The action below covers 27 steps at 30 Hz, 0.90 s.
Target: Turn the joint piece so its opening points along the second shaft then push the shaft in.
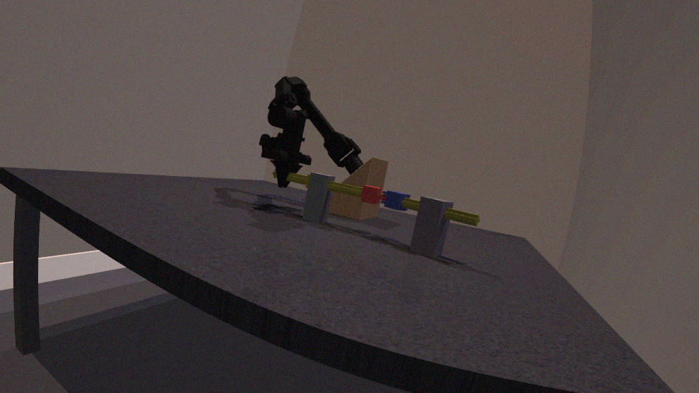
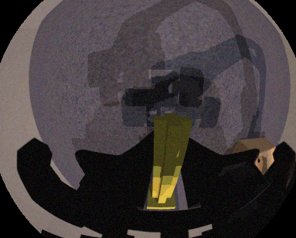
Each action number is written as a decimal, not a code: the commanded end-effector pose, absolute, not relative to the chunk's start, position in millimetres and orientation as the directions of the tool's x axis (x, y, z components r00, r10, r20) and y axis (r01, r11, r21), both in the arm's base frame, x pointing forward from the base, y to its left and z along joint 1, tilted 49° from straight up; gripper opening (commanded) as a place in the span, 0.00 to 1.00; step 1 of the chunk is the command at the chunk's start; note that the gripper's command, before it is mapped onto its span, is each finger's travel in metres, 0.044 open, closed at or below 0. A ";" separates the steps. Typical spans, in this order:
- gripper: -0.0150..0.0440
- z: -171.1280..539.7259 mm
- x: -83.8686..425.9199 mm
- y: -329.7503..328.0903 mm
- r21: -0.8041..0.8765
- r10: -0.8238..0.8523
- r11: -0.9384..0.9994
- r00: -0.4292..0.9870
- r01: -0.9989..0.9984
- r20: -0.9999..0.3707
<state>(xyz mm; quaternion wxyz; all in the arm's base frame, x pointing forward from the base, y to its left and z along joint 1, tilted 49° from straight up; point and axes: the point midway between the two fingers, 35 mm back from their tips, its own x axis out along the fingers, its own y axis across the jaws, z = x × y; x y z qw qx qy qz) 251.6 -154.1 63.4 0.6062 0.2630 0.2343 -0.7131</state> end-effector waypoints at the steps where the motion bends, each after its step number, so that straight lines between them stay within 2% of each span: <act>1: 0.34 63.6 251.8 -154.1 -0.015 -0.741 -0.155 -0.126 0.988 -0.659; 2: 0.37 63.6 251.8 -154.1 -0.015 -0.741 -0.155 -0.126 0.988 -0.659; 7: 0.37 63.6 251.8 -154.1 -0.015 -0.741 -0.155 -0.126 0.988 -0.659; 21: 0.99 63.6 251.8 -154.1 -0.015 -0.741 -0.155 -0.126 0.988 -0.659; 27: 1.00 63.6 251.8 -154.1 -0.015 -0.741 -0.155 -0.126 0.988 -0.659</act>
